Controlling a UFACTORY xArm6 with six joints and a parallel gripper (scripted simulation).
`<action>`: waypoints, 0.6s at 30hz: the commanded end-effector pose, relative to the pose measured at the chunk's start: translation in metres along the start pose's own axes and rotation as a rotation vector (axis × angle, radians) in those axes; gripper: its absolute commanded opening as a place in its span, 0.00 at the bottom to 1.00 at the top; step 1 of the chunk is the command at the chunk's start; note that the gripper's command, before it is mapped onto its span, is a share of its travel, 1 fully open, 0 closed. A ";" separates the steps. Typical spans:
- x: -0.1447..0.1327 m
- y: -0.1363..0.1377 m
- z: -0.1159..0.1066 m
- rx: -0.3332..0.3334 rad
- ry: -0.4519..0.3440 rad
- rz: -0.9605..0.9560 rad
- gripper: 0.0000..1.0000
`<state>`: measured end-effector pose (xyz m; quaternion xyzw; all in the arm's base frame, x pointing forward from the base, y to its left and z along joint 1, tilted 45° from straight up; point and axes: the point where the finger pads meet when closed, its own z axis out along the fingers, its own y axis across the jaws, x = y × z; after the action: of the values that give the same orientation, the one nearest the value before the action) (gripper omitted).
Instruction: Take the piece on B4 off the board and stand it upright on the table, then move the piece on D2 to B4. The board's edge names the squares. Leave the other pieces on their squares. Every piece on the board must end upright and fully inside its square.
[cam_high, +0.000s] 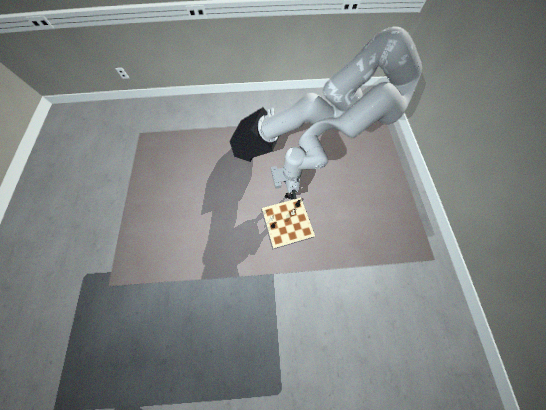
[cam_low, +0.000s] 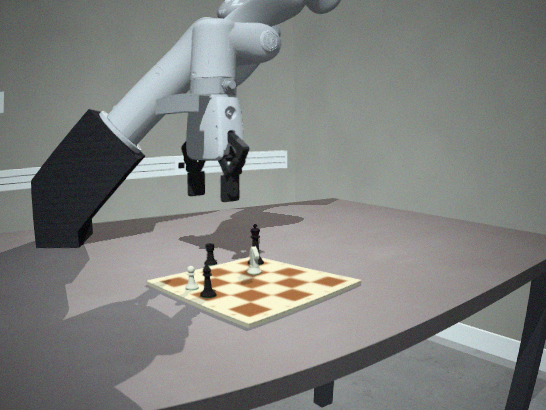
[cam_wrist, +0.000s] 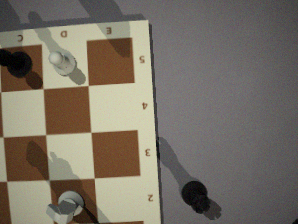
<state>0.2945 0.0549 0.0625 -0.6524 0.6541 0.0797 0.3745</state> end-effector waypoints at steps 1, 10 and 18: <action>-0.002 -0.031 -0.002 0.006 -0.003 -0.280 1.00; -0.006 -0.077 -0.006 0.000 0.010 -0.651 1.00; -0.008 -0.093 -0.008 -0.003 0.016 -1.003 1.00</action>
<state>0.3663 0.0450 0.1054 -0.8538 0.3678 -0.0700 0.3618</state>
